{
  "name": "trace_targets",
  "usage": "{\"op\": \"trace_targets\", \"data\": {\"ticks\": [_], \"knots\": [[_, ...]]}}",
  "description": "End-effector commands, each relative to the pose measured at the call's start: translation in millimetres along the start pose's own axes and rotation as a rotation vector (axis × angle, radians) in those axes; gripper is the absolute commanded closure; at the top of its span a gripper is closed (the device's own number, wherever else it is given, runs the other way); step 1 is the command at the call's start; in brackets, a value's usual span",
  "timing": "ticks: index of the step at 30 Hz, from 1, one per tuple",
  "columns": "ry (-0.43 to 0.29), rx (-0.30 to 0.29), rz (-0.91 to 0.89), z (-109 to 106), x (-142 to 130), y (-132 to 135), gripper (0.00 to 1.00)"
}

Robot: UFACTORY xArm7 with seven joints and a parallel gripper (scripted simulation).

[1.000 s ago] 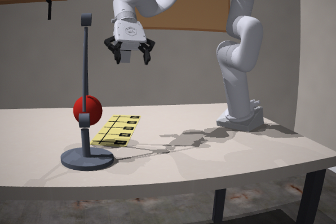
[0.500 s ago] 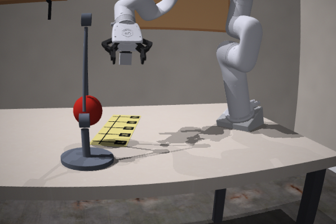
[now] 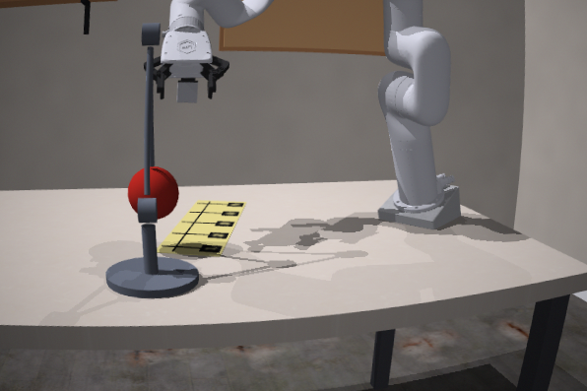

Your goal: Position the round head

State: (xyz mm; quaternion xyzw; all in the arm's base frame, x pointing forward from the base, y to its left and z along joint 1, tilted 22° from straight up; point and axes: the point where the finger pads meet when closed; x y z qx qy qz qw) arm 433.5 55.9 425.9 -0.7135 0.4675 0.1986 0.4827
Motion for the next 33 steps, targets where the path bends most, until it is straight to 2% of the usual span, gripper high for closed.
{"op": "trace_targets", "data": {"ticks": [1, 8, 10, 25, 33], "knots": [[-0.006, 0.010, 0.008, -14.1, 6.8, -19.6, 0.00], [-0.011, 0.029, 0.025, -36.1, 20.1, -50.5, 0.00], [-0.011, 0.029, 0.025, -36.1, 20.1, -50.5, 0.00], [-0.008, 0.029, 0.023, 6.2, 17.2, -50.7, 0.00], [-0.011, 0.027, 0.024, 20.7, 16.9, -53.1, 0.00]]}}
Point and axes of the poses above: the point where the finger pads meet when closed, its own z axis out along the fingers, its own y axis across the jaws, x = y × z, and after that the axes turned 14 degrees about -z, right-handed
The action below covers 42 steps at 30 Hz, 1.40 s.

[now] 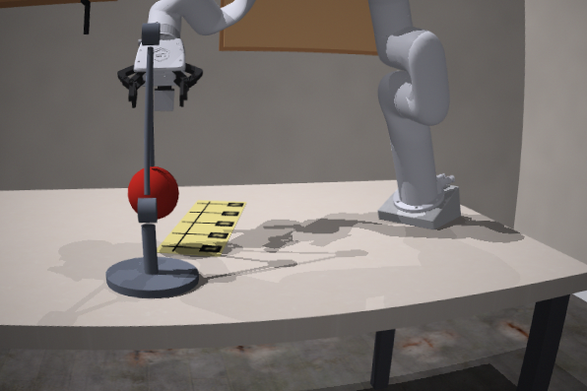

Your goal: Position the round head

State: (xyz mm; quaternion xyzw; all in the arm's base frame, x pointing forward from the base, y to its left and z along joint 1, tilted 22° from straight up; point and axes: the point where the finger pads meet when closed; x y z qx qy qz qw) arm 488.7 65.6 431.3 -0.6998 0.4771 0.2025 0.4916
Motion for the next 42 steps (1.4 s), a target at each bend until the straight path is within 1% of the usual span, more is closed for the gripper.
{"op": "trace_targets", "data": {"ticks": [1, 9, 11, 26, 42], "knots": [[-0.001, 0.001, -0.003, 7.9, -1.3, -2.2, 0.00], [-0.005, -0.001, -0.001, 27.3, -1.7, -4.9, 0.00], [-0.005, -0.001, -0.001, 27.3, -1.7, -4.9, 0.00], [-0.011, -0.003, 0.002, 64.1, -2.5, -9.8, 0.00], [-0.010, -0.002, 0.002, 67.6, -1.7, -10.8, 0.00]]}}
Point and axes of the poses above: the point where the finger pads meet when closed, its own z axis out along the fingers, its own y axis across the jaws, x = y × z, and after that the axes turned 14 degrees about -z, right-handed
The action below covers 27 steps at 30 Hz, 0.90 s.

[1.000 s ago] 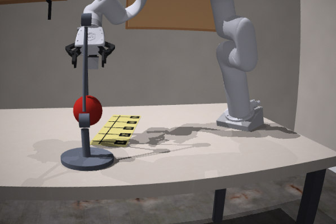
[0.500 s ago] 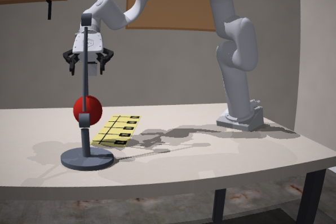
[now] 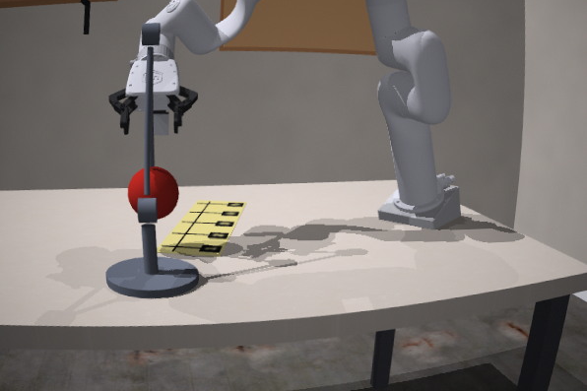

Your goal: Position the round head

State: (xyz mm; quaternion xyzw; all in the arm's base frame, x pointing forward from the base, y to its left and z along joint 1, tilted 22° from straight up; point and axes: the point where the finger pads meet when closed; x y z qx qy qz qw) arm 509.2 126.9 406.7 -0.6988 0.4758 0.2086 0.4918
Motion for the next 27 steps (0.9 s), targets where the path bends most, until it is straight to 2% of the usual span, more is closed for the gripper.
{"op": "trace_targets", "data": {"ticks": [1, 3, 4, 27], "knots": [[0.001, 0.004, -0.003, -0.6, -0.9, -1.5, 0.00], [0.001, 0.004, -0.003, -0.6, -0.9, -1.5, 0.00], [0.001, 0.004, -0.003, -0.6, -0.9, -1.5, 1.00], [0.001, 0.004, -0.003, -0.8, -0.9, -1.5, 1.00]]}}
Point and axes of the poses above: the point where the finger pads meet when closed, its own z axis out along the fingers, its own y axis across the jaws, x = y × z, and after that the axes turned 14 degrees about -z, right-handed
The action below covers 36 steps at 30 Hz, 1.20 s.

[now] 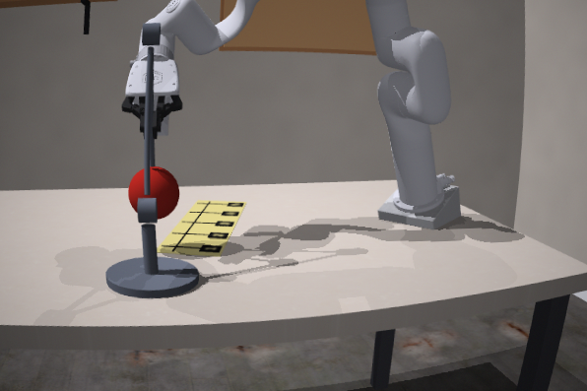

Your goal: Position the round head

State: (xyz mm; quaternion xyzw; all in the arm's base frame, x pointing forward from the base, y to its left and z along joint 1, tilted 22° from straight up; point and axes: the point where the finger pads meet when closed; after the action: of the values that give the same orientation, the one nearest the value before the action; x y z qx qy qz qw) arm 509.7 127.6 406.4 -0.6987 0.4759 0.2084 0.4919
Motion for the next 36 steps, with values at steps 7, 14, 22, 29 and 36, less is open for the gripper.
{"op": "trace_targets", "data": {"ticks": [7, 14, 22, 29, 36], "knots": [[0.001, 0.003, -0.003, -1.6, -1.1, -1.3, 1.00], [0.006, 0.025, 0.017, -3.2, 10.6, 6.2, 1.00], [0.017, 0.070, 0.057, -6.5, 34.0, 21.1, 1.00], [0.024, 0.097, 0.081, -8.1, 43.7, 29.4, 1.00], [0.033, 0.133, 0.114, -9.4, 46.7, 38.9, 1.00]]}}
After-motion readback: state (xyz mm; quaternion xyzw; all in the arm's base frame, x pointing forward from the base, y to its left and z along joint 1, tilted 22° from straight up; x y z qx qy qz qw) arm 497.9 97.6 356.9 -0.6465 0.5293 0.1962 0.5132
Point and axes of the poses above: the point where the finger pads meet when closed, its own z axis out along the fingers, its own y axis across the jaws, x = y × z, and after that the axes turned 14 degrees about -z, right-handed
